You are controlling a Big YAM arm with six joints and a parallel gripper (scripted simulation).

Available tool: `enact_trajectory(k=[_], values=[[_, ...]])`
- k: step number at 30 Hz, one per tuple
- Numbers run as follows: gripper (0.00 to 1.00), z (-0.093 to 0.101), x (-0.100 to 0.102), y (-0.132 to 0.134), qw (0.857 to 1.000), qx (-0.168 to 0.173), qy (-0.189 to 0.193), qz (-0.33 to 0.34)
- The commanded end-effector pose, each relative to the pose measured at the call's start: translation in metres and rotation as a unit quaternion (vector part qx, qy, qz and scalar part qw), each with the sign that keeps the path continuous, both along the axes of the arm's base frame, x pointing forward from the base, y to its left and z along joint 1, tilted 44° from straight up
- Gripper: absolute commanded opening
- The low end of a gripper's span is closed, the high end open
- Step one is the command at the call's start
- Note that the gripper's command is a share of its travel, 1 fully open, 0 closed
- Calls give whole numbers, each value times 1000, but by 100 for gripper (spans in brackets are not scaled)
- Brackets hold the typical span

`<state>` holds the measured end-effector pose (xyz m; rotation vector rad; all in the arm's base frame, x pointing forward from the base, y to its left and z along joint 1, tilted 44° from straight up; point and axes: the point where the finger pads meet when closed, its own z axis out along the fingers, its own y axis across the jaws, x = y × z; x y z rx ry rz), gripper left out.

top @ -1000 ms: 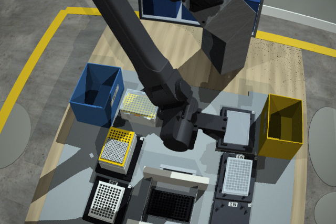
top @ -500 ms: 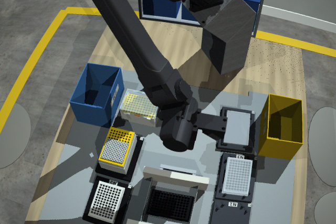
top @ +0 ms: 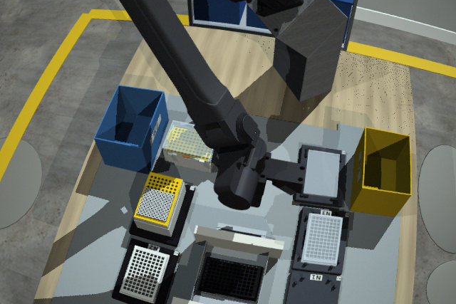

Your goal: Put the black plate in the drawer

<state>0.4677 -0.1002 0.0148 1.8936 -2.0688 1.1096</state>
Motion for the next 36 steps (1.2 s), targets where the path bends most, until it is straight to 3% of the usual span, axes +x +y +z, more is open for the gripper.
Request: enact_trajectory(k=[1,10,11,12,15,36], values=[[0,-1,10,2,1000,-2,-2,12],[0,-8,12,-9,1000,-2,-2,6],[0,-12,12,6,1000,-3,2,23],[0,-12,14,5,1000,-2,1,23],[0,-13,15,-13,1000,-2,-2,6],[0,-34,22,-24,1000,-2,1,10]])
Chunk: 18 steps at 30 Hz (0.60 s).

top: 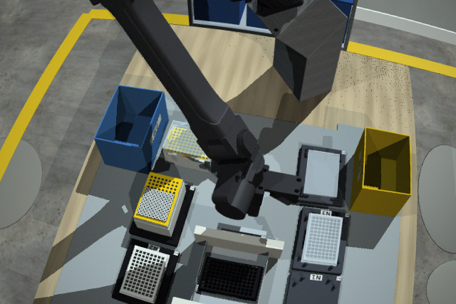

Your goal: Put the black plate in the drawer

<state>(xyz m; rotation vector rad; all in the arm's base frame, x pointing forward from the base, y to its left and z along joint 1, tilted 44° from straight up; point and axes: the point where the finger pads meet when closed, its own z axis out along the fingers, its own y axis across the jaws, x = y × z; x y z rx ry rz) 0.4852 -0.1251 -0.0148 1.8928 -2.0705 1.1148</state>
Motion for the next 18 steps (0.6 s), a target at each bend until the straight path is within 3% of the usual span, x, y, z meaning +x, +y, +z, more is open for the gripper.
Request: enact_trajectory(k=[1,18], values=[[0,-5,6,3,1000,-2,3,13],[0,-20,12,-10,1000,-2,4,12]])
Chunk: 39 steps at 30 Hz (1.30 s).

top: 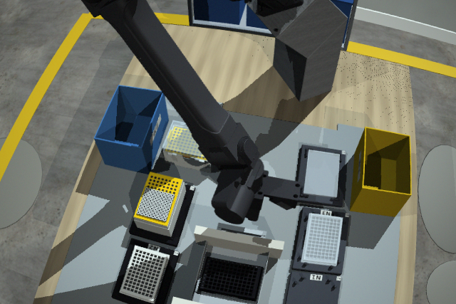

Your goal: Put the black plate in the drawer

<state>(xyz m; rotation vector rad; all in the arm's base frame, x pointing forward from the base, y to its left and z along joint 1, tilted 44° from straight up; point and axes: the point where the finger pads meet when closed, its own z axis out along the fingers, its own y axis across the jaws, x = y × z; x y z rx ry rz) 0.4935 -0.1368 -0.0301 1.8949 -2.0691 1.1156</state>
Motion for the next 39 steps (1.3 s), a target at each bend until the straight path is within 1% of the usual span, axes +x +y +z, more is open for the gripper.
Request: enact_trajectory(k=[1,4,5,39], values=[[0,-6,4,-1,1000,-2,4,9],[0,-8,5,-7,1000,-3,3,5],[0,-2,5,1,1000,-1,0,9],[0,-2,5,1,1000,-1,0,9]])
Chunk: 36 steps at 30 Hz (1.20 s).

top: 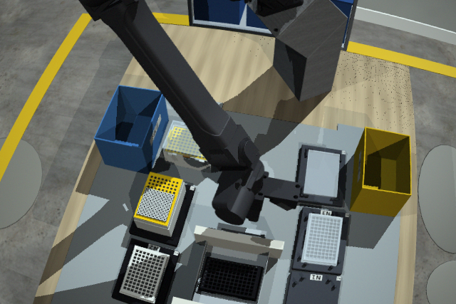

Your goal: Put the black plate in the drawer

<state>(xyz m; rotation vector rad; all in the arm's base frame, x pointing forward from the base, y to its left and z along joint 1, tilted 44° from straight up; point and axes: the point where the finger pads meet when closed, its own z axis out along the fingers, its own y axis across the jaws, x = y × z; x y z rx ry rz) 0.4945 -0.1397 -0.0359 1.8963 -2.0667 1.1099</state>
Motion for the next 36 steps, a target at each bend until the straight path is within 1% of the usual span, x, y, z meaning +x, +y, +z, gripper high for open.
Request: enact_trajectory(k=[1,8,9,10,14,17,20,22,28,36], values=[[0,4,4,4,1000,-1,-2,9],[0,4,4,4,1000,-1,-2,9],[0,-3,6,9,1000,-3,8,17],[0,-3,6,10,1000,-2,12,18],[0,3,13,14,1000,-3,8,21],[0,2,16,14,1000,-3,11,21],[0,0,13,14,1000,-3,15,21],[0,3,20,14,1000,-3,10,20],[0,10,29,15,1000,-1,4,17],[0,10,34,16,1000,1,4,14]])
